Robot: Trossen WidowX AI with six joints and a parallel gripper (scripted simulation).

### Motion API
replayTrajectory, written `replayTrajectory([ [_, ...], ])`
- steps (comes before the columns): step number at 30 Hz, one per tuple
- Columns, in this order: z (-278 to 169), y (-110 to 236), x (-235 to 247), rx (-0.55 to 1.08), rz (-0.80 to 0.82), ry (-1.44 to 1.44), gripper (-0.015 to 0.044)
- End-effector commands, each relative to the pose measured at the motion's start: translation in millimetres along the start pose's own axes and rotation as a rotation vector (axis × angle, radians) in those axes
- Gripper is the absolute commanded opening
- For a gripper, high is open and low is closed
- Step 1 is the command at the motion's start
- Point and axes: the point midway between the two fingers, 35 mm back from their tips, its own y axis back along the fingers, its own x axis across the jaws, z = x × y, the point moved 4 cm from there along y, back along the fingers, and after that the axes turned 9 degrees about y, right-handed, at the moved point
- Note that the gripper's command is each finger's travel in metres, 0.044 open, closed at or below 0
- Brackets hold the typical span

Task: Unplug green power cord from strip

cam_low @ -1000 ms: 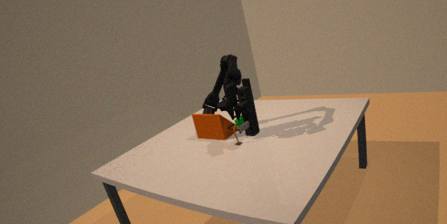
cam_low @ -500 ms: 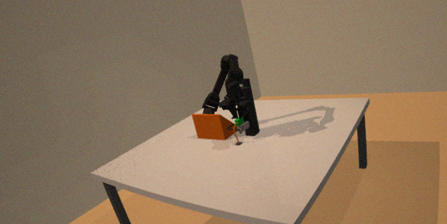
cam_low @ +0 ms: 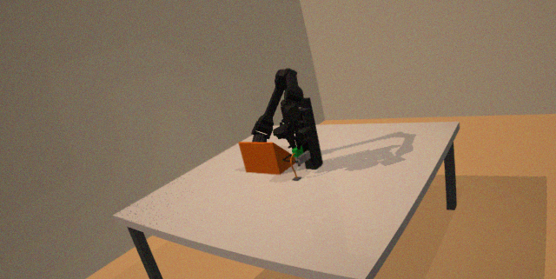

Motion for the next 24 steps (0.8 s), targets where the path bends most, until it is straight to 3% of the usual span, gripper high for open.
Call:
replayTrajectory([
  [1,0,0,0,0.0,0.0,0.0,0.0042],
  [7,0,0,0,0.0,0.0,0.0,0.0002],
  [24,23,2,-2,-0.003,0.001,-0.002,0.0],
])
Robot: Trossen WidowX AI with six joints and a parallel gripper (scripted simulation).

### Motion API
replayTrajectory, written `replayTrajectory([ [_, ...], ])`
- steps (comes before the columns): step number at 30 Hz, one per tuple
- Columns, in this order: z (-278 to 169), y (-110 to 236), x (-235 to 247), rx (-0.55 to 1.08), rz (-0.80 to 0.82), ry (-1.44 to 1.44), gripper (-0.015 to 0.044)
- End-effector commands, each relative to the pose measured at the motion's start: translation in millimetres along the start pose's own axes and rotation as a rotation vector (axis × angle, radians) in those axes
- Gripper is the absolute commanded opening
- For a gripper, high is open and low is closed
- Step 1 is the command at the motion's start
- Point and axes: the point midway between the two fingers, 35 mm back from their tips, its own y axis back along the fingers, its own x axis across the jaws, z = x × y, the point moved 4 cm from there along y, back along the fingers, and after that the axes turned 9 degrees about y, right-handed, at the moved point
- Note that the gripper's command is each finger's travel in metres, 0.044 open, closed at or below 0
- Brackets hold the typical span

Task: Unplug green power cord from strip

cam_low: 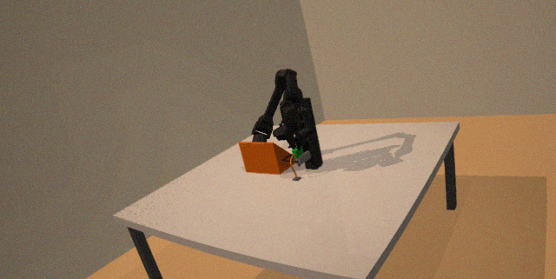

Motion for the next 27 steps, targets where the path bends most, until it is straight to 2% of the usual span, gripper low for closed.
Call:
replayTrajectory([
  [1,20,6,-2,-0.043,0.001,-0.001,0.0],
  [16,44,11,-6,-0.044,0.003,-0.003,0.0],
  [27,32,4,-5,-0.039,0.004,-0.006,0.0289],
])
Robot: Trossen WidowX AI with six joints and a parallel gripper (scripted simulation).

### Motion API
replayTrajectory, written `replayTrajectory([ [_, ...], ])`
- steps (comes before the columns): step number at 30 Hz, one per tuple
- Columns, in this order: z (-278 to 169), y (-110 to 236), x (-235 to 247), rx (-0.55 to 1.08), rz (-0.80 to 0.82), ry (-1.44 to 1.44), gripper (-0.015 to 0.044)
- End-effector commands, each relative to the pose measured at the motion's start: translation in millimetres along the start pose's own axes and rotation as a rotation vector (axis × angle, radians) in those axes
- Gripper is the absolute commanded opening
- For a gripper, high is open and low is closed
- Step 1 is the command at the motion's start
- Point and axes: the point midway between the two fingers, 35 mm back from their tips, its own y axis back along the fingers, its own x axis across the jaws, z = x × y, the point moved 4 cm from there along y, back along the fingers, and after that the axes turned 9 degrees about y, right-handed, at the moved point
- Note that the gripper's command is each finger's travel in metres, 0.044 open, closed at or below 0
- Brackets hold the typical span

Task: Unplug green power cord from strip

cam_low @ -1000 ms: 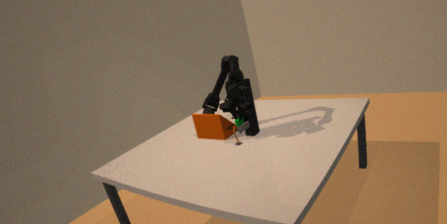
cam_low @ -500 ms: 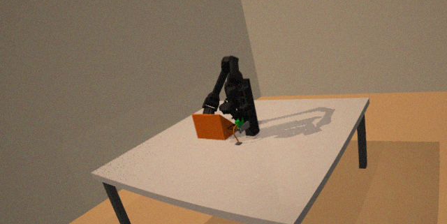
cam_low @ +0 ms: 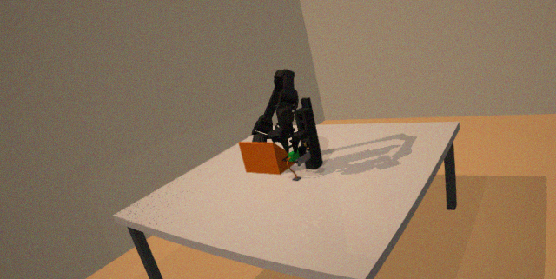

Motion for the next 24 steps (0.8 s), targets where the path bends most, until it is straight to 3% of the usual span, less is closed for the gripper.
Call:
replayTrajectory([
  [1,-1,0,-1,0.002,0.006,-0.009,0.0315],
  [6,12,3,-2,0.0,0.006,-0.009,0.044],
  [11,56,12,-10,-0.002,0.006,-0.008,0.044],
  [24,59,12,-11,-0.002,0.006,-0.008,0.044],
])
